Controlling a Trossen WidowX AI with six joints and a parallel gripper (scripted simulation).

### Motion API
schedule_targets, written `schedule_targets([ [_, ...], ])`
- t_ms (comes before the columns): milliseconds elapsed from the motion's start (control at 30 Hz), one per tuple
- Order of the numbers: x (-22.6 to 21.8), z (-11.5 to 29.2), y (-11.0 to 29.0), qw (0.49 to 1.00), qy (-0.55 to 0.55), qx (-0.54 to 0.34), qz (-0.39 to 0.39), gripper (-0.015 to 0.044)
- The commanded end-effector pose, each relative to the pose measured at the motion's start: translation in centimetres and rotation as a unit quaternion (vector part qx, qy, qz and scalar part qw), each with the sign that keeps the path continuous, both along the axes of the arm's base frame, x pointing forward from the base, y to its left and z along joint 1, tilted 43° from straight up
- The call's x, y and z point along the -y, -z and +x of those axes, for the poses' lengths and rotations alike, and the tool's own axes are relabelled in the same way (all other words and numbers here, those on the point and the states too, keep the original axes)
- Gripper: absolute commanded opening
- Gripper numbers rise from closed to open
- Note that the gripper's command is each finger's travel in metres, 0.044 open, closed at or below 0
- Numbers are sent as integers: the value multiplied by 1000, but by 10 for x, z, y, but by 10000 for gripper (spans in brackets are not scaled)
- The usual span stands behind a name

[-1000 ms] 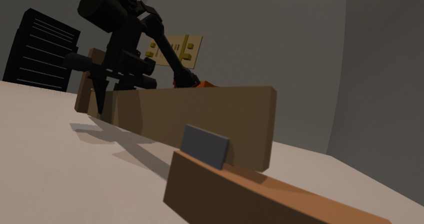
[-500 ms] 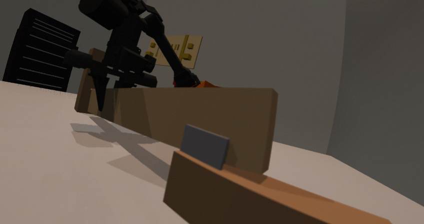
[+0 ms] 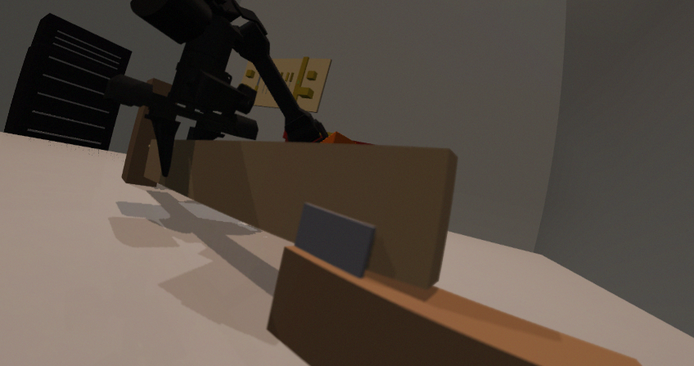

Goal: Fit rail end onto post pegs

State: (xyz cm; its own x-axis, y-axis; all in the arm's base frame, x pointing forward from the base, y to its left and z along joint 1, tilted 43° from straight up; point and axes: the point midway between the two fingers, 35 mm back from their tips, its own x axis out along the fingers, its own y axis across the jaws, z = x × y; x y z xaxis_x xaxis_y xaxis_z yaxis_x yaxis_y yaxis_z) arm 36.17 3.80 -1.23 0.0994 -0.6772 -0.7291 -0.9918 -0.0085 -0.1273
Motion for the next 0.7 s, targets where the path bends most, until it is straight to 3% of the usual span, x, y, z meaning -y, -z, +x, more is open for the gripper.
schedule_targets([
  [0,-8,2,-5,1000,-5,6,7,0],
  [667,-14,1,-13,1000,-5,6,7,0],
])
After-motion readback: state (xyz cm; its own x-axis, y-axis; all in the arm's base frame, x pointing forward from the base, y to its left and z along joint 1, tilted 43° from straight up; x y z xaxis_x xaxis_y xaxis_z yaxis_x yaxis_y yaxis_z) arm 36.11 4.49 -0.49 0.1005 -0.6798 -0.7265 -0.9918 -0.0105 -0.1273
